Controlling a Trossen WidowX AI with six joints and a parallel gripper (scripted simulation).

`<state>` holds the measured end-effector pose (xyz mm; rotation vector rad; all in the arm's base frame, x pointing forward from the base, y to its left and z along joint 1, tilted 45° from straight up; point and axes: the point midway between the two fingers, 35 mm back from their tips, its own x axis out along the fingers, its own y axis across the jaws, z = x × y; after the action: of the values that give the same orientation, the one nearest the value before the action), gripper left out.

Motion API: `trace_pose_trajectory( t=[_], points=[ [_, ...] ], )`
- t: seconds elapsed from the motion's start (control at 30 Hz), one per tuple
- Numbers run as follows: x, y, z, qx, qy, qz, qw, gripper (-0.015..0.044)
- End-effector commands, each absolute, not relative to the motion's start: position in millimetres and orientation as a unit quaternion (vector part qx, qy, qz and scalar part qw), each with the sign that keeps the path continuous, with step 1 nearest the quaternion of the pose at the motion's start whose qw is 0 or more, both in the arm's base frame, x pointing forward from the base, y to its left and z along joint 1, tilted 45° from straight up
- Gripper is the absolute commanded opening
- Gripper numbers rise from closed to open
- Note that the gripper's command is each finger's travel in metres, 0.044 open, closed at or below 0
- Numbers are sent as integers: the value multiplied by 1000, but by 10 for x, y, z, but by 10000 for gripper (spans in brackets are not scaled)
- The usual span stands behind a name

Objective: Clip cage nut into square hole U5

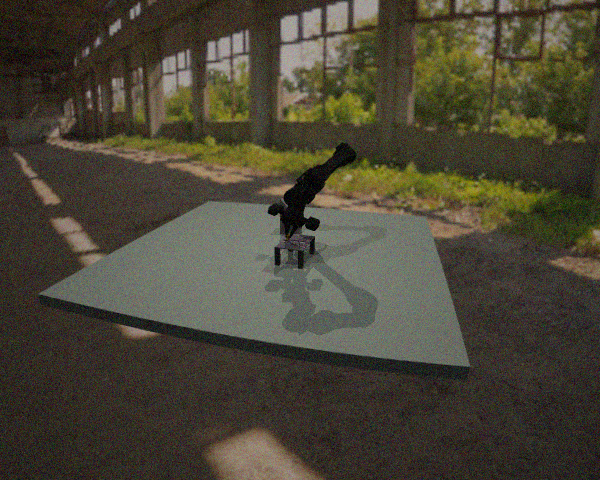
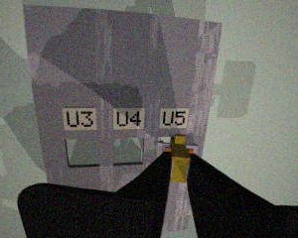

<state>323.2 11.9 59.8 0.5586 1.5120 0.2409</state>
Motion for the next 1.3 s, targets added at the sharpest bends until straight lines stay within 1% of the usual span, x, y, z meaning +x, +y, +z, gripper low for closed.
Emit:
trace_pose_trajectory(
  t=[0.0,1.27],
  points=[
    [3237,111,612,248,674,105,688,26],
    [3244,133,621,235,679,90,690,26]
  ],
)
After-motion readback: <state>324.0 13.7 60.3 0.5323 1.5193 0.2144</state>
